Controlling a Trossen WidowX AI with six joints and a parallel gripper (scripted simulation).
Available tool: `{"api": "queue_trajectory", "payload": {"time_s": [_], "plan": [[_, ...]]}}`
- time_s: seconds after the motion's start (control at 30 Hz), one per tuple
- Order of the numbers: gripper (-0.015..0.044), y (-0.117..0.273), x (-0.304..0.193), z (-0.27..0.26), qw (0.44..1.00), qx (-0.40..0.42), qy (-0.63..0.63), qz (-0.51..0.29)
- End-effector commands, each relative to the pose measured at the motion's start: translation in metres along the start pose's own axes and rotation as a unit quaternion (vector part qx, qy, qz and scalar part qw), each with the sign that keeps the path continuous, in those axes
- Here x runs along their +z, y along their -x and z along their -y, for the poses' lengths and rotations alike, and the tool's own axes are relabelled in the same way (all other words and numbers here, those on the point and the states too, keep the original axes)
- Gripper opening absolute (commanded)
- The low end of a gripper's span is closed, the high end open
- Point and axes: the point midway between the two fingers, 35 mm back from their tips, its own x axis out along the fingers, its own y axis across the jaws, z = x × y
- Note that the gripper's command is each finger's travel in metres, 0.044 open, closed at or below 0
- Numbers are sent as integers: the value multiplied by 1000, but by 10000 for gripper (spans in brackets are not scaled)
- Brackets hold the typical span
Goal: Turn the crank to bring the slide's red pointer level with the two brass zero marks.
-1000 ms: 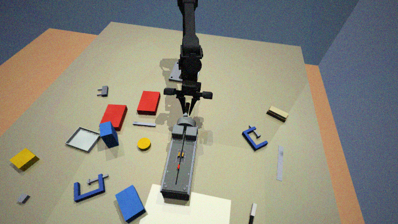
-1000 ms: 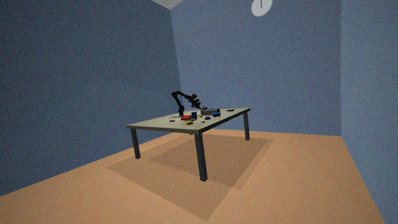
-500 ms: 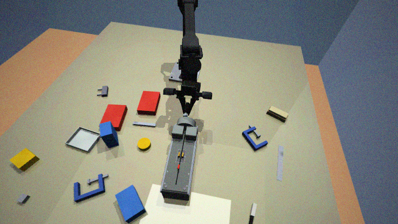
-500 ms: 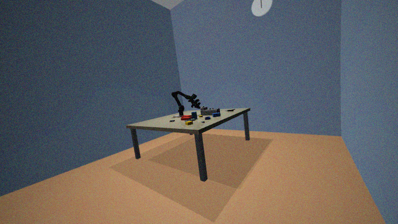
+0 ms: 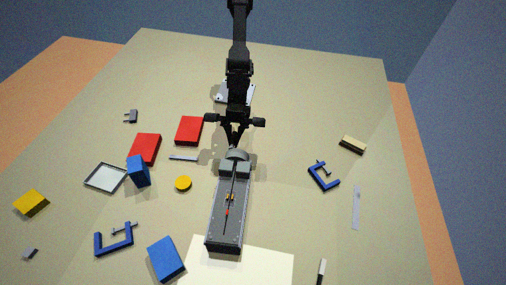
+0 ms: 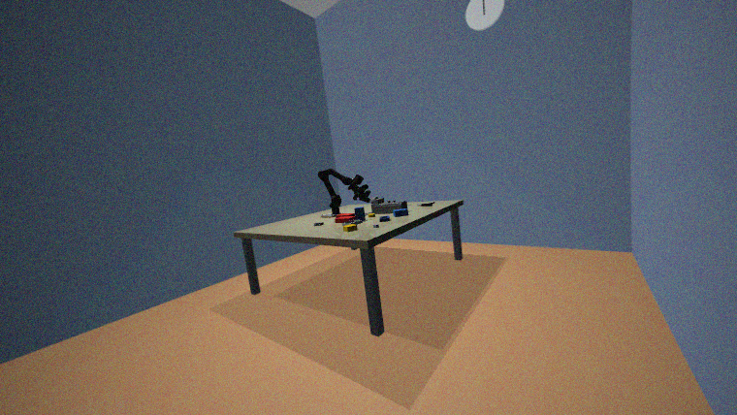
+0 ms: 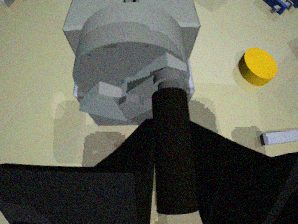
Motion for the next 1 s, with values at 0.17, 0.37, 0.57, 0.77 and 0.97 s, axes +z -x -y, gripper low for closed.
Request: {"api": "queue_trajectory", "payload": {"time_s": [0.17, 0.37, 0.57, 0.77, 0.97], "plan": [[0, -7, -7, 9, 1000, -3, 1, 0], [0, -12, -12, 12, 1000, -3, 1, 0], [0, -18, -18, 13, 1000, -3, 1, 0], [0, -24, -23, 11, 1000, -3, 1, 0], [0, -28, -28, 8, 1000, -3, 1, 0]]}}
